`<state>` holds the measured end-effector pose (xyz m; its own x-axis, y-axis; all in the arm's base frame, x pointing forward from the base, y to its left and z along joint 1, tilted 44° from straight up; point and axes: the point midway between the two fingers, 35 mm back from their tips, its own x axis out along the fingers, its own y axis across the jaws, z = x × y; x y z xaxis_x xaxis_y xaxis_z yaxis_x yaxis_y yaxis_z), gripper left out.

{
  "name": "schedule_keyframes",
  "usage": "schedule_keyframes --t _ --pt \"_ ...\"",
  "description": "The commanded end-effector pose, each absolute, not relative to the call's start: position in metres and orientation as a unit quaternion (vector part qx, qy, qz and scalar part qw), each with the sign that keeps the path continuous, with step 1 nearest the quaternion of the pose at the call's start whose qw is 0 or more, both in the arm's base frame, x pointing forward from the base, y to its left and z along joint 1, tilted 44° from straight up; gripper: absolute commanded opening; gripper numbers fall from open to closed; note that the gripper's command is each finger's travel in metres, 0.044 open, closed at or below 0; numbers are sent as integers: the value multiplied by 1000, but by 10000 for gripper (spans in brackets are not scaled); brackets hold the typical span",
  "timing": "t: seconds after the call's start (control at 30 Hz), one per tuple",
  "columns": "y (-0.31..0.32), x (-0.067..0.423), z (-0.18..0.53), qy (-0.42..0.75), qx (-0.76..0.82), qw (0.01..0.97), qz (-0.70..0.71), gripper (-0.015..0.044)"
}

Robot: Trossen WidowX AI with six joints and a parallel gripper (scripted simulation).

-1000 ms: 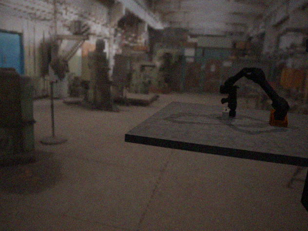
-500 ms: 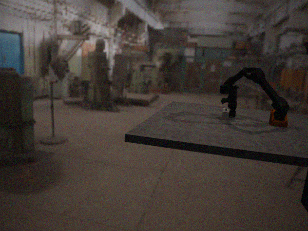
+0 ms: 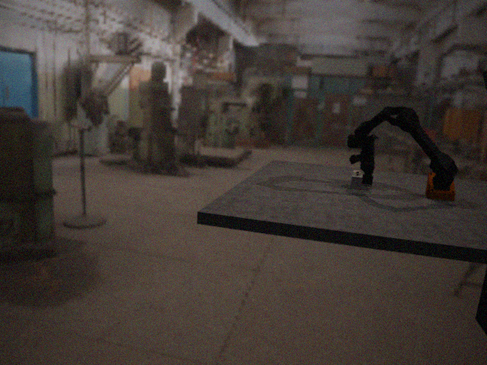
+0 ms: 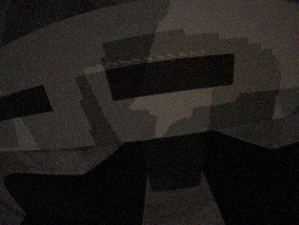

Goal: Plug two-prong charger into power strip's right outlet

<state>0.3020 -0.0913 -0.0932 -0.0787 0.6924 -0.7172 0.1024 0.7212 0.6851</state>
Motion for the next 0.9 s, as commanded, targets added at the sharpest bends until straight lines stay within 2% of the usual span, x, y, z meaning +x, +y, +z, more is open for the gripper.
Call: schedule_keyframes --t 0.0,0.87 --pt "-95 309 -91 685 284 627 239 0" --pt "-92 303 -92 694 286 615 240 0"
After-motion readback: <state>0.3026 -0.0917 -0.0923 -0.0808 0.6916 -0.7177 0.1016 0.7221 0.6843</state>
